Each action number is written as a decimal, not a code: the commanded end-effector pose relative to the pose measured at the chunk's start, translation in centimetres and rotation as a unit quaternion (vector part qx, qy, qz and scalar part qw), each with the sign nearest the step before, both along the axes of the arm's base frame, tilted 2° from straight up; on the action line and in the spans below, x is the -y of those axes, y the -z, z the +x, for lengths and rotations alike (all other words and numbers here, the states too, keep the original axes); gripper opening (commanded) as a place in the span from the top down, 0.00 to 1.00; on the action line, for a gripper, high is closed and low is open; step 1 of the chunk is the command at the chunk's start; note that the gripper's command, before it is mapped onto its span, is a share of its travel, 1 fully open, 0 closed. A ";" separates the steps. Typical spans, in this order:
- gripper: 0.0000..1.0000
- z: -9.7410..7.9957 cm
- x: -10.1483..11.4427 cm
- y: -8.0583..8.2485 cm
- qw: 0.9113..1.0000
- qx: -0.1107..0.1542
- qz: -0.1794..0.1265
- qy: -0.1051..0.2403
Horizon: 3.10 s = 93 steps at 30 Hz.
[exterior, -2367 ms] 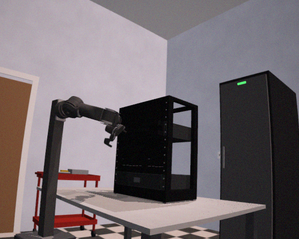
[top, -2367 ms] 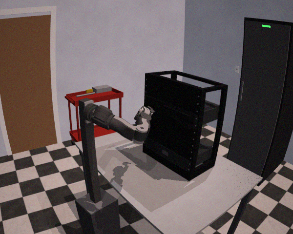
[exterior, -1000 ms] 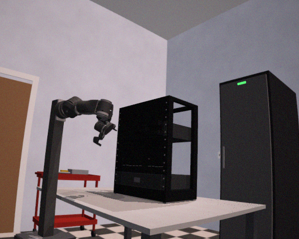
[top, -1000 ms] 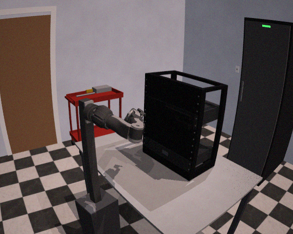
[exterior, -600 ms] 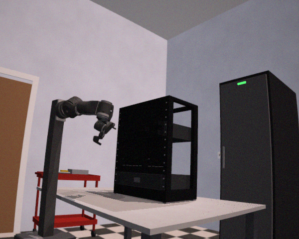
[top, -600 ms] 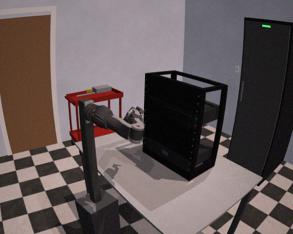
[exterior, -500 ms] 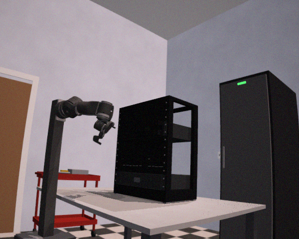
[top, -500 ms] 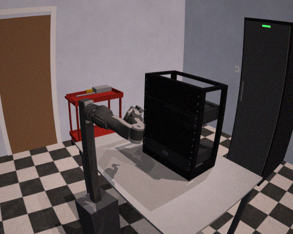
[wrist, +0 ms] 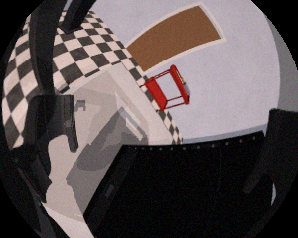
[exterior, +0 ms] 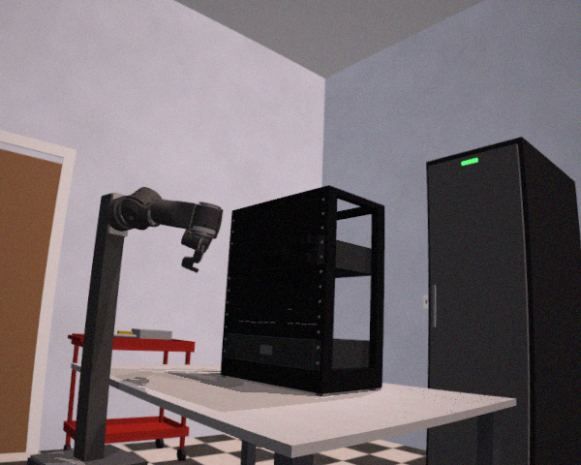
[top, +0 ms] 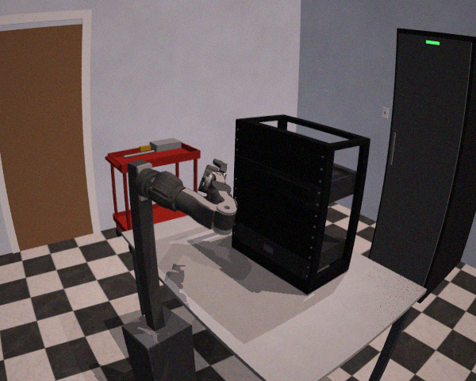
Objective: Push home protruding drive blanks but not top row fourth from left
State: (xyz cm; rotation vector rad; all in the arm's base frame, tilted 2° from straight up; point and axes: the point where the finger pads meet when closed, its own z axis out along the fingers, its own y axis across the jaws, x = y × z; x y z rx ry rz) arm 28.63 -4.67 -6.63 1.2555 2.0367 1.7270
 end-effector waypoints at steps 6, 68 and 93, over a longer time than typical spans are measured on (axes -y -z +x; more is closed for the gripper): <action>0.00 0.4 -0.5 -2.7 0.997 0.076 0.013 -0.013; 0.00 -0.6 23.2 -0.2 0.863 0.191 -0.118 0.453; 0.00 -0.6 23.3 -0.1 0.862 0.190 -0.119 0.454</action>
